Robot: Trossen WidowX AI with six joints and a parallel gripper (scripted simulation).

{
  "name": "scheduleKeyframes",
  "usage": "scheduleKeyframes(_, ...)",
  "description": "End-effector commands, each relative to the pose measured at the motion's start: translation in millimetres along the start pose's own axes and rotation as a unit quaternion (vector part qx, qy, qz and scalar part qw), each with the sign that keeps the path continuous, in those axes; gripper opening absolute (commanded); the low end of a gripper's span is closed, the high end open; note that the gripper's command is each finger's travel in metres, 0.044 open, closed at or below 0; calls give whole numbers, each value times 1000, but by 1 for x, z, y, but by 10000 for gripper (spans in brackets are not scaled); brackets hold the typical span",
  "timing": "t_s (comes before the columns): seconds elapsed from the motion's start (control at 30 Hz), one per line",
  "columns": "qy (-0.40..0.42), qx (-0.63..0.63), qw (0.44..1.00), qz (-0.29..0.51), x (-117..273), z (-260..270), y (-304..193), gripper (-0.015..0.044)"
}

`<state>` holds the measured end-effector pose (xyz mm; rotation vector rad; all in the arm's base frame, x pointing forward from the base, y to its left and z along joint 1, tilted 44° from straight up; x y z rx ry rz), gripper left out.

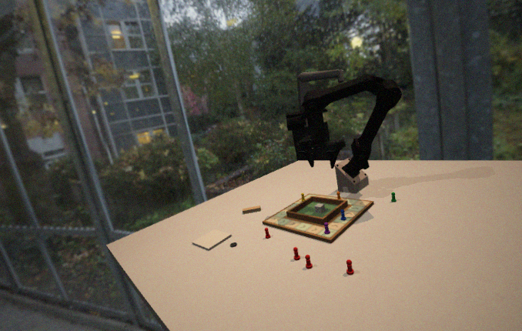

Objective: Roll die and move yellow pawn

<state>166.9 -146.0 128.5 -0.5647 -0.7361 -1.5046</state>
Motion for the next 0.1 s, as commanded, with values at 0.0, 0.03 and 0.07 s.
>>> scheduleKeyframes(0.0,3,-6,1000,1,-1,-2,0,440)
scheduleKeyframes(0.03,3,-6,1000,1,-1,-2,0,440)
scheduleKeyframes(0.07,3,-6,1000,1,-1,-2,0,440)
Point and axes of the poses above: the point midway between the two fingers, 35 mm back from their tips, its own x axis back along the fingers, its own z axis across the jaws, y = z × x, the point moved 8 cm from there along x, back along the fingers, and after that the axes turned 8 degrees about x, right-handed, at the moved point
